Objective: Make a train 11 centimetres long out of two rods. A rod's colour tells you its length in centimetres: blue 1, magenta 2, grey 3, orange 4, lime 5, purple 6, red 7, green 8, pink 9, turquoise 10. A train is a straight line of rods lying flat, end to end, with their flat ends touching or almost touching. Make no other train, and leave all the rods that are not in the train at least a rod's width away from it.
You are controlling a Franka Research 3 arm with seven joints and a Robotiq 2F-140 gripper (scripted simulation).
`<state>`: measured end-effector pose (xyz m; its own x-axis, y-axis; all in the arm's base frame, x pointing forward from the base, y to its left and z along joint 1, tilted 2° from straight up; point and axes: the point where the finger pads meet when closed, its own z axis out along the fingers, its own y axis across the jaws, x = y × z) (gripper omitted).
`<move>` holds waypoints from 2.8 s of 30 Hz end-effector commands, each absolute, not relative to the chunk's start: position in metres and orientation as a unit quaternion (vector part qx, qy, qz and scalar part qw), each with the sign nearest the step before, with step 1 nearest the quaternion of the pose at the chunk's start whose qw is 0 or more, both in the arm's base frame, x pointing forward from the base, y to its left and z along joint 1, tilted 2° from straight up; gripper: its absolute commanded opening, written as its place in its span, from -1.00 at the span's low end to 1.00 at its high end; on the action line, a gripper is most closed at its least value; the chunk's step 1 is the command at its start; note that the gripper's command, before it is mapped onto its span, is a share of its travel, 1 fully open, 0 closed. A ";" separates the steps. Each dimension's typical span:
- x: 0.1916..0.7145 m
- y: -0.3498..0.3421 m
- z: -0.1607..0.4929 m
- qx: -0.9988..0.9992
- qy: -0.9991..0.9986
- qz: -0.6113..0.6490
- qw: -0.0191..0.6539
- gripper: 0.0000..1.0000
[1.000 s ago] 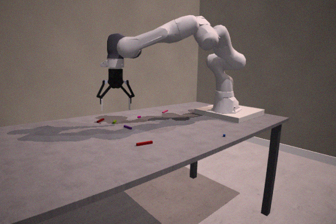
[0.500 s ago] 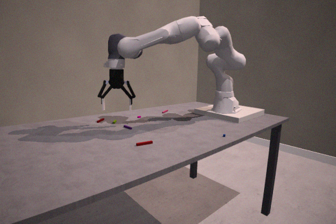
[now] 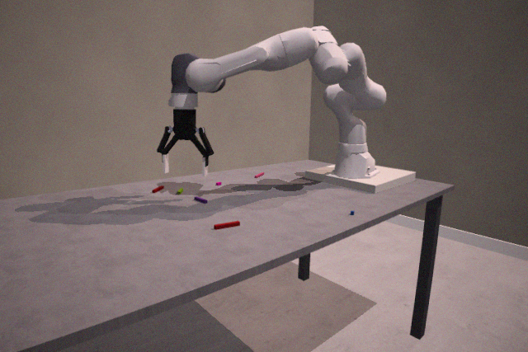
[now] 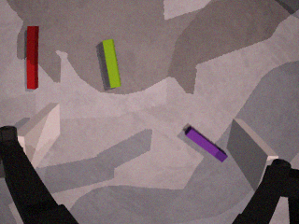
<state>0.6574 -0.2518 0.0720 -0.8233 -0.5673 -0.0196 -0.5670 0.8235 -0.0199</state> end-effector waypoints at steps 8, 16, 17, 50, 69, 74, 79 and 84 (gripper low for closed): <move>0.655 -0.246 0.070 -0.160 0.987 -0.002 0.010 1.00; 0.653 -0.244 0.069 -0.098 0.995 -0.002 0.010 1.00; 0.653 -0.243 0.069 -0.090 0.996 -0.002 0.010 1.00; 0.647 -0.233 0.066 0.172 0.985 0.002 0.012 1.00; 0.643 -0.228 0.064 0.318 0.948 0.004 0.013 1.00; 0.642 -0.226 0.064 0.356 0.934 0.005 0.013 1.00; 0.641 -0.226 0.063 0.381 0.925 0.005 0.013 1.00; 0.640 -0.225 0.063 0.399 0.917 0.006 0.013 1.00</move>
